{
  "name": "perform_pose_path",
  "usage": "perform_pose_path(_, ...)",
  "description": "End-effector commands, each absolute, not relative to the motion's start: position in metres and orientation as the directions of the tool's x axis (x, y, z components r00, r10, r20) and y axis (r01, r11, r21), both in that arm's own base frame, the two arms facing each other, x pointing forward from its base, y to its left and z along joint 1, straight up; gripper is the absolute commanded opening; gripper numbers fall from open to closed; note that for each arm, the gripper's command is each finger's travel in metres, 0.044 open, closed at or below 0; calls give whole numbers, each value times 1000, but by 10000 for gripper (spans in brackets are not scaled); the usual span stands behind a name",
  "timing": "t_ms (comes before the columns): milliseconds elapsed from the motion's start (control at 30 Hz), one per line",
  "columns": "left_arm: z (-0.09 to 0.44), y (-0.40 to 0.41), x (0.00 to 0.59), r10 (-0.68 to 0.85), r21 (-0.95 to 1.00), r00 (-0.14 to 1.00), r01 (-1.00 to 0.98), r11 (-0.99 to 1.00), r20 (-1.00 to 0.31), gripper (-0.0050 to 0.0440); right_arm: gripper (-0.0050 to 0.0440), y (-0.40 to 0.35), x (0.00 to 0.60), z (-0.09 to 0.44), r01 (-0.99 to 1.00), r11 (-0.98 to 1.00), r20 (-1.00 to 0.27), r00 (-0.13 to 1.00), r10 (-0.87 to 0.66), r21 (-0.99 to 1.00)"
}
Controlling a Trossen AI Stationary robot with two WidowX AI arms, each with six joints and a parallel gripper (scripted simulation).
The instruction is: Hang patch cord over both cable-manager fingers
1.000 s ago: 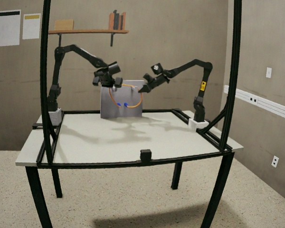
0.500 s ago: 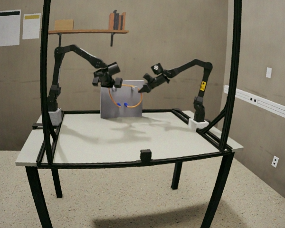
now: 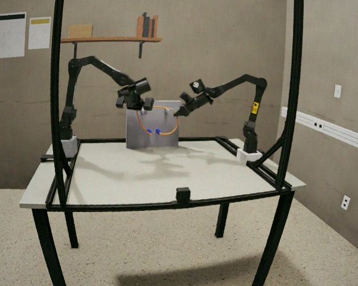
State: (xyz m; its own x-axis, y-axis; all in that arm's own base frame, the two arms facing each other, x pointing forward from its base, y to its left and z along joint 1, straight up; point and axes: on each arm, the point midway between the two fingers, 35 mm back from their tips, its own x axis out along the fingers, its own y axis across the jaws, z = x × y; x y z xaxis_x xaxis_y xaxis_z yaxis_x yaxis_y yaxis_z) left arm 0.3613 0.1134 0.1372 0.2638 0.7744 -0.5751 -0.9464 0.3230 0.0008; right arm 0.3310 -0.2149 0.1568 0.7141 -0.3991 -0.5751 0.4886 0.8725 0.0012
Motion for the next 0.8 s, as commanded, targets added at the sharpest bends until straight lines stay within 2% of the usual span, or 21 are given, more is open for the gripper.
perform_pose_path(0,147,113,363,775,-27,281,-946,323,-566,25,27,-216,332,167,489,872,-552,726,-409,-2)
perform_pose_path(767,146,114,360,770,-25,285,-944,330,-571,25,25,-216,332,167,489,872,-552,726,-409,-2)
